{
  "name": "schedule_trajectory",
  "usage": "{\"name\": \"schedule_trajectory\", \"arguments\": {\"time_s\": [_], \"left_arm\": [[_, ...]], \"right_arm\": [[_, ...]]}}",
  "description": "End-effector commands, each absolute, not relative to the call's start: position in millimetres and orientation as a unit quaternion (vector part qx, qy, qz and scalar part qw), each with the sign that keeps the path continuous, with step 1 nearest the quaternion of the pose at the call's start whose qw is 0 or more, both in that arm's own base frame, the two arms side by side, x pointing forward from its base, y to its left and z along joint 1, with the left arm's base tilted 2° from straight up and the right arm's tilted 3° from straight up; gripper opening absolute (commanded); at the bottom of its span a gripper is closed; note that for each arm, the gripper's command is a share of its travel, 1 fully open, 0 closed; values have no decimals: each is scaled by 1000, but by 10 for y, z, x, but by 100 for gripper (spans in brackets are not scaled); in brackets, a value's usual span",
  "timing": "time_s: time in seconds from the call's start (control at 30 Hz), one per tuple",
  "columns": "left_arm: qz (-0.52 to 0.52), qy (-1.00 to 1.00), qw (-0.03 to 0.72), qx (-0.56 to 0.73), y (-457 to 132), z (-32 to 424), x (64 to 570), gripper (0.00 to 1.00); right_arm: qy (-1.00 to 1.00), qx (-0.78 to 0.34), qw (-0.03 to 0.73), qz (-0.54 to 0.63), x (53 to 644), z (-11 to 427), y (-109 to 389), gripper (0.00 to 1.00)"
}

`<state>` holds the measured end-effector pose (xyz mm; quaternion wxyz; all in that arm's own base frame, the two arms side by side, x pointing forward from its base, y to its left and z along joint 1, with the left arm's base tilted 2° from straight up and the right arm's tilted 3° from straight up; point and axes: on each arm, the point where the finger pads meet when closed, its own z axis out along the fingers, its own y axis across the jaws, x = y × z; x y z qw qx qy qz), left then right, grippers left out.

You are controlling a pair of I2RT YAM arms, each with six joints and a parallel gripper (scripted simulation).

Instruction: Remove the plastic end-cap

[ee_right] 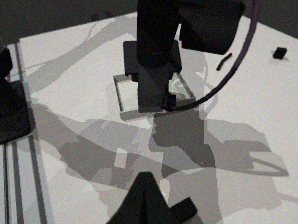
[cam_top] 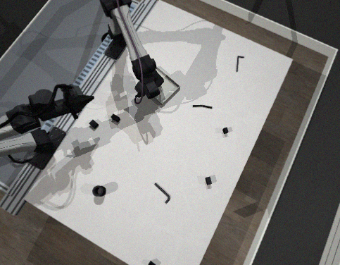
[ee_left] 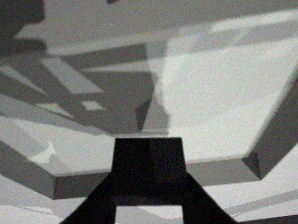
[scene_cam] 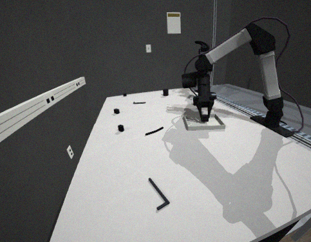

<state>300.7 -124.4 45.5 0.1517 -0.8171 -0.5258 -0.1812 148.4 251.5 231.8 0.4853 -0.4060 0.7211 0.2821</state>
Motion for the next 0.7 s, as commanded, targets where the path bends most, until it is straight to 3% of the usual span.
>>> {"name": "schedule_trajectory", "arguments": {"time_s": [0.0,0.27,0.37,0.67], "left_arm": [[-191,-525,142,-817,-1284,372,3126,27],[-197,-530,127,-815,-1275,405,3054,27],[-192,-531,124,-816,-1334,512,3041,58],[-189,-532,122,-816,-1574,1020,2948,58]], "right_arm": [[708,-403,503,290,1494,2478,2555,0],[707,-402,503,290,1495,2482,2556,0],[707,-402,503,290,1495,2482,2556,0],[709,-399,501,295,1479,2488,2504,0]]}}
